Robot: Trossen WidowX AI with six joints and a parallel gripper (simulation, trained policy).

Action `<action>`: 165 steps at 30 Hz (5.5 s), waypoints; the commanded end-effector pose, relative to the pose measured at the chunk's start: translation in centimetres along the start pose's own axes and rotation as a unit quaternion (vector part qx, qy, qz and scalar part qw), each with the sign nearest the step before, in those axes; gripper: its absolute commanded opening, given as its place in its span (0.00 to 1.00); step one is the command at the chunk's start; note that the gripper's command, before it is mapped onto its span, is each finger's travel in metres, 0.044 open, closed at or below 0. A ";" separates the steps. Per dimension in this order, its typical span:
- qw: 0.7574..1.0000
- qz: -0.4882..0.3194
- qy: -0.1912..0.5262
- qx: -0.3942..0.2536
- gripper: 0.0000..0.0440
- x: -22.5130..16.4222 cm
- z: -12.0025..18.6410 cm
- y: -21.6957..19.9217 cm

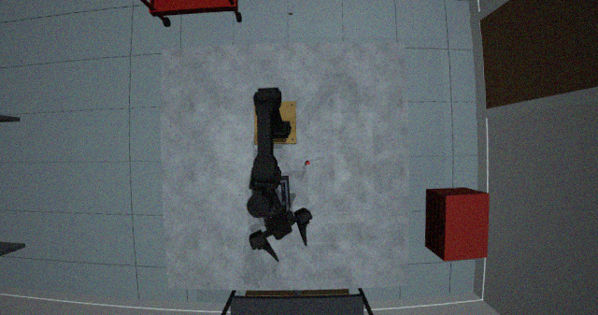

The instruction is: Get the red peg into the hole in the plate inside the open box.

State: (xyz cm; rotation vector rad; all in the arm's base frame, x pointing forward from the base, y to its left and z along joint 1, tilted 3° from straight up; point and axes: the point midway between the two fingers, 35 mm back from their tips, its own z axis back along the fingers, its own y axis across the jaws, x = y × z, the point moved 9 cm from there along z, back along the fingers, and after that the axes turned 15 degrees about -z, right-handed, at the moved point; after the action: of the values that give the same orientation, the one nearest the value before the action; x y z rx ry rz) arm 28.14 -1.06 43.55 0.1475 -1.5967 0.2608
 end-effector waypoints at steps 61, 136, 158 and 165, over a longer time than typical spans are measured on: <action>0.502 -0.571 0.601 -0.247 1.00 -16.8 6.0 10.2; 0.387 -0.645 0.519 -0.406 0.00 -22.0 6.8 11.9; 0.477 -0.674 0.399 -0.398 0.00 -13.0 7.6 5.9; 0.473 -0.667 0.380 -0.433 0.00 -12.7 7.7 3.7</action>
State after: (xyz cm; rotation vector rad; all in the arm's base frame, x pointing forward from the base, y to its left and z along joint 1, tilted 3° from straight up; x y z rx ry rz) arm 20.16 0.32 30.35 0.3890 -0.1773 -1.5170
